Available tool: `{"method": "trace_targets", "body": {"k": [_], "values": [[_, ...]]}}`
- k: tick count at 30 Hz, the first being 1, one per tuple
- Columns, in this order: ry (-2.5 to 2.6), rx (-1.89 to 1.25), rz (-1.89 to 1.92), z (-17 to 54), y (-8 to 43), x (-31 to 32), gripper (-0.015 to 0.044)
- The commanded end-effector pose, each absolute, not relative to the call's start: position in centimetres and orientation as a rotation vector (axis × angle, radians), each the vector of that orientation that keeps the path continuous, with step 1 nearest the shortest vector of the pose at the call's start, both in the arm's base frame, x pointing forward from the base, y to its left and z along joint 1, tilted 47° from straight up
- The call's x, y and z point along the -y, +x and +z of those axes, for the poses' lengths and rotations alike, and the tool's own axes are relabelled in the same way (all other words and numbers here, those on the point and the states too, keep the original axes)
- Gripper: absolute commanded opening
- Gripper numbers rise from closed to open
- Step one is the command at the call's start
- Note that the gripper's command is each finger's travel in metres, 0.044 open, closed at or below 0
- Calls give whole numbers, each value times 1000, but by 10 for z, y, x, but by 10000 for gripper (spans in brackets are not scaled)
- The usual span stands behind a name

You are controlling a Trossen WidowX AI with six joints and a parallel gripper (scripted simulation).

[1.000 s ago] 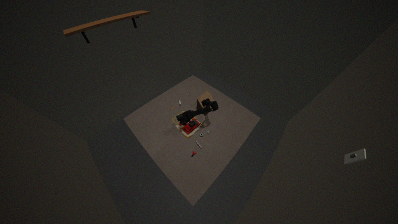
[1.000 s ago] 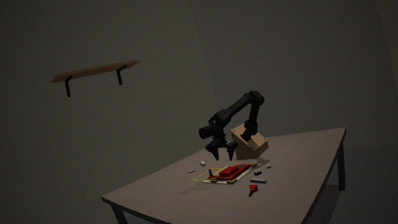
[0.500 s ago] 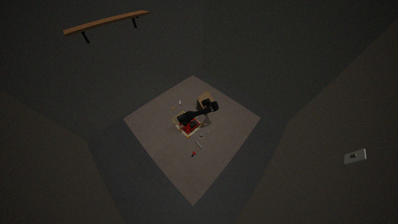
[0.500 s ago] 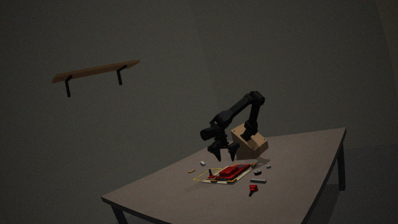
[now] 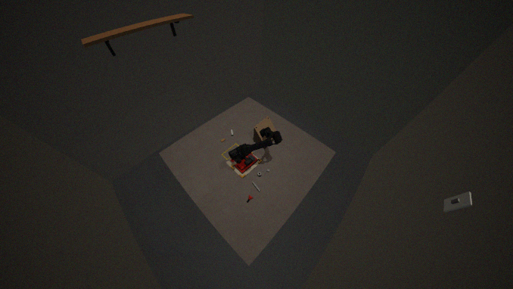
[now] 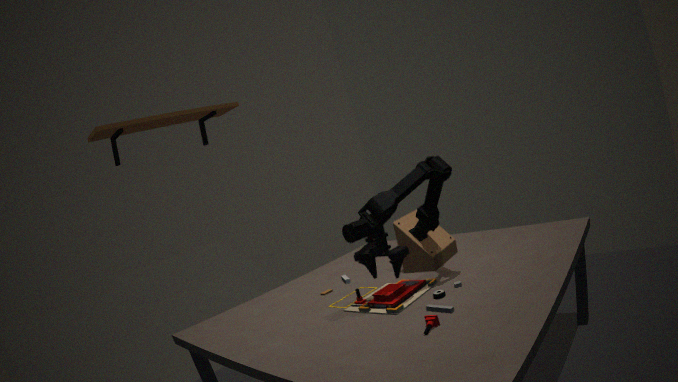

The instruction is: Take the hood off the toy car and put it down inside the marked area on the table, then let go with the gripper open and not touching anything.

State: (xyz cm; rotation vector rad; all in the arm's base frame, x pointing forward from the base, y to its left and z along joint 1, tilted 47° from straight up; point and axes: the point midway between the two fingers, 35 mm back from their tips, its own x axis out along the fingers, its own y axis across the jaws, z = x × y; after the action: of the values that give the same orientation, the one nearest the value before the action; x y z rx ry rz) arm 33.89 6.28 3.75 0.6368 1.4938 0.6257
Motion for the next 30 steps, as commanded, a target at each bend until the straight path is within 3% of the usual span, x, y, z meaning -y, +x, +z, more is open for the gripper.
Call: {"method": "trace_targets", "body": {"k": [1, 30], "values": [[647, -1496, 622, 35, 338, -65, 440], [648, -1496, 623, 21, 338, -79, 440]]}}
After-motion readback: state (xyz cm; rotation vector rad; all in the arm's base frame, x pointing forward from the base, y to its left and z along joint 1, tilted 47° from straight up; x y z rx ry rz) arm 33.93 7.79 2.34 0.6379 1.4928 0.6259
